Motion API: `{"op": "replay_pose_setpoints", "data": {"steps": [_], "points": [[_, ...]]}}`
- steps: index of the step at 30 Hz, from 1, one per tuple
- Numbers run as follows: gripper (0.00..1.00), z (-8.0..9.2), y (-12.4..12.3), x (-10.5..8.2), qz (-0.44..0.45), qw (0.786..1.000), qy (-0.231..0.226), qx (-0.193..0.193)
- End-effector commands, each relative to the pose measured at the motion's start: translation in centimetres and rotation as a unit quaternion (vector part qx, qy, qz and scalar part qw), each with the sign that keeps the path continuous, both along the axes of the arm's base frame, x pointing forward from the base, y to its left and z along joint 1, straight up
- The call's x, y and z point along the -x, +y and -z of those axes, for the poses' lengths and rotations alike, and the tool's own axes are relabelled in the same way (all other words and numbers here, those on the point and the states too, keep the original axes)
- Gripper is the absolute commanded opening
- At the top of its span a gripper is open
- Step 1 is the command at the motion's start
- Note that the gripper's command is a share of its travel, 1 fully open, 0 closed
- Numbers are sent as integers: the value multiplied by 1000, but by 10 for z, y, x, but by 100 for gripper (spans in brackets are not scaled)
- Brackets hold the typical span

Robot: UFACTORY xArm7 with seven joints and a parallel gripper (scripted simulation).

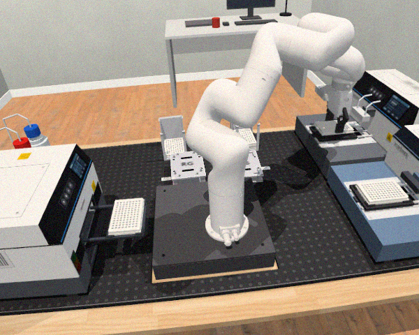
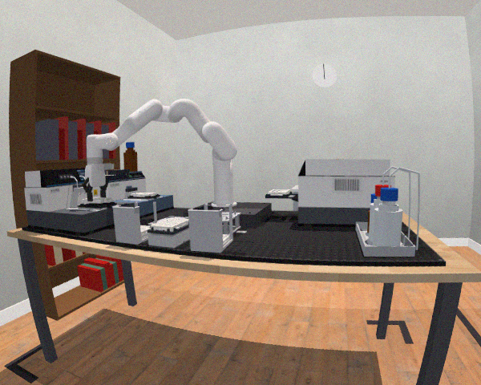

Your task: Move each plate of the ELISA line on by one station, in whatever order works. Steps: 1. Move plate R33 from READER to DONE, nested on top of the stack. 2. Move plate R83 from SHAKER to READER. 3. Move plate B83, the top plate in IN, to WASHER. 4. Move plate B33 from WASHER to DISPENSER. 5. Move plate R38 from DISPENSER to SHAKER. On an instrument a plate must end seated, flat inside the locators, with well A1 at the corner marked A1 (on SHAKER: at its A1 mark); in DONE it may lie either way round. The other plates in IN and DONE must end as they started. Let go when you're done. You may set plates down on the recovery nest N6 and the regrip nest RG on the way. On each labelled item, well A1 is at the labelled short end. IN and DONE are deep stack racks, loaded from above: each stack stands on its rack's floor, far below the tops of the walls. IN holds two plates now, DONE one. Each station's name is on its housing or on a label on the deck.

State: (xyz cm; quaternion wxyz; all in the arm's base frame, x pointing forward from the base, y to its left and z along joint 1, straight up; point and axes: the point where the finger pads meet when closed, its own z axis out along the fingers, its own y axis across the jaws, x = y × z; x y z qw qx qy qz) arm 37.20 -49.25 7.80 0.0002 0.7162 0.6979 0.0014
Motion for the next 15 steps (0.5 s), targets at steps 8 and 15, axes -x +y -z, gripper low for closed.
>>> {"op": "replay_pose_setpoints", "data": {"steps": [8,15], "points": [[0,-2,-1,-1,0,1000,-2,2],[0,1,-1,-1,0,1000,-2,2]]}}
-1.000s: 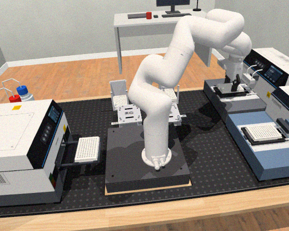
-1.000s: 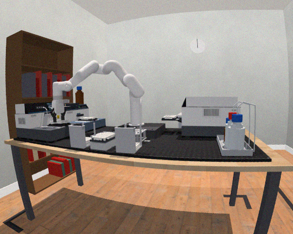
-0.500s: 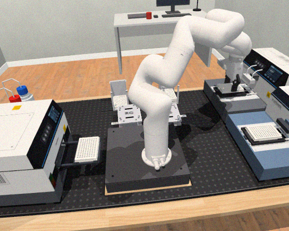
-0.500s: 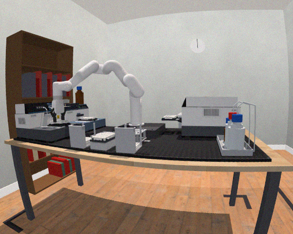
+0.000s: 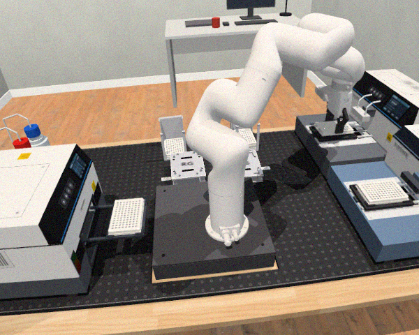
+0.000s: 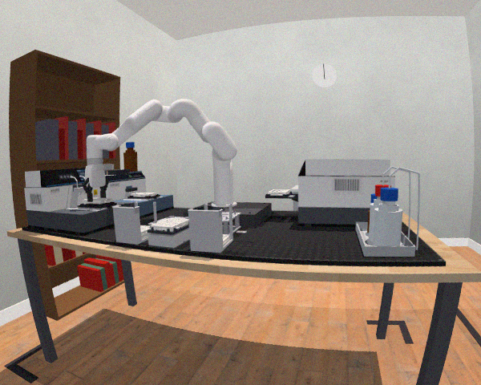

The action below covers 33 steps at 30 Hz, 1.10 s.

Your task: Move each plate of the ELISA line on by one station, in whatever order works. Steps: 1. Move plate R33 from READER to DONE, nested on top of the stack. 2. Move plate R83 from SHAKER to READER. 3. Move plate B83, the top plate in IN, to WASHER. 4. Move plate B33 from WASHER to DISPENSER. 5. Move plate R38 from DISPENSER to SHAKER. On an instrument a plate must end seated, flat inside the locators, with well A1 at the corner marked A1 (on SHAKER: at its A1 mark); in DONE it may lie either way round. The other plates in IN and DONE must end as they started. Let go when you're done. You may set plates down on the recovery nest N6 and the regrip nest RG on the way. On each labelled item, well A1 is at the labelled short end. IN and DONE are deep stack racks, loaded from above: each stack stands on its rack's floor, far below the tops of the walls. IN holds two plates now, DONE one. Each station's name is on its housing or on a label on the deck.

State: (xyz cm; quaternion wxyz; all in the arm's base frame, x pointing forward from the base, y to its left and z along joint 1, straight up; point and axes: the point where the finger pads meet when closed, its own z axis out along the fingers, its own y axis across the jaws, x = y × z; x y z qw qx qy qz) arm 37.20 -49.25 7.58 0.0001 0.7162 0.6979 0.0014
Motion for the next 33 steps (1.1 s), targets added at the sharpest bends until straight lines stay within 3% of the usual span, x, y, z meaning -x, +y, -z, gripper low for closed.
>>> {"op": "replay_pose_setpoints", "data": {"steps": [1,33], "points": [[0,-1,-1,-1,0,1000,-2,2],[0,6,-1,-1,0,1000,-2,2]]}}
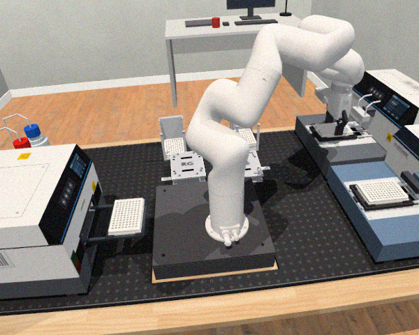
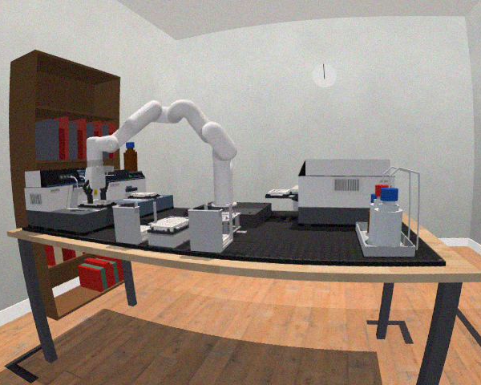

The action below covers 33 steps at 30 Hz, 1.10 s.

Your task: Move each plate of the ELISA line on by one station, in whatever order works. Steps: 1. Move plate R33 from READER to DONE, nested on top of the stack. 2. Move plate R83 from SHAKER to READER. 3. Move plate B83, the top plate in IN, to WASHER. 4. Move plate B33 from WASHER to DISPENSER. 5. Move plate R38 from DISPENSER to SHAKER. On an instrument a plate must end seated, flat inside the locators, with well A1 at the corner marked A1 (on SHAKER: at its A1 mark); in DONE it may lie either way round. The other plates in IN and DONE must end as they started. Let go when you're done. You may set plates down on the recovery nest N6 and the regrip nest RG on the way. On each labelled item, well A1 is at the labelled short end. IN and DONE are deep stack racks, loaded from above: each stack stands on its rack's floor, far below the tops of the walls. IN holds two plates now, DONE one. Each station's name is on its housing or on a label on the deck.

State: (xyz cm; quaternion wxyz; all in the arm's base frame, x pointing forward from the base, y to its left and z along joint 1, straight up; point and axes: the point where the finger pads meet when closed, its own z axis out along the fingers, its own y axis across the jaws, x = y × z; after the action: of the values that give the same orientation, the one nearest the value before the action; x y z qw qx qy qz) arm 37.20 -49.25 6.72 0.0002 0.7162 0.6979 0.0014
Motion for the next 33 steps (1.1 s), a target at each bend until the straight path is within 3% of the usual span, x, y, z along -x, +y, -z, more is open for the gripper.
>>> {"op": "replay_pose_setpoints", "data": {"steps": [1,3,4,21,33], "points": [[0,-2,-1,-1,0,1000,-2,2],[0,-2,-1,-1,0,1000,-2,2],[100,-2,-1,-1,0,1000,-2,2],[100,-3,-1,-1,0,1000,-2,2],[100,-16,-1,-1,0,1000,-2,2]]}}
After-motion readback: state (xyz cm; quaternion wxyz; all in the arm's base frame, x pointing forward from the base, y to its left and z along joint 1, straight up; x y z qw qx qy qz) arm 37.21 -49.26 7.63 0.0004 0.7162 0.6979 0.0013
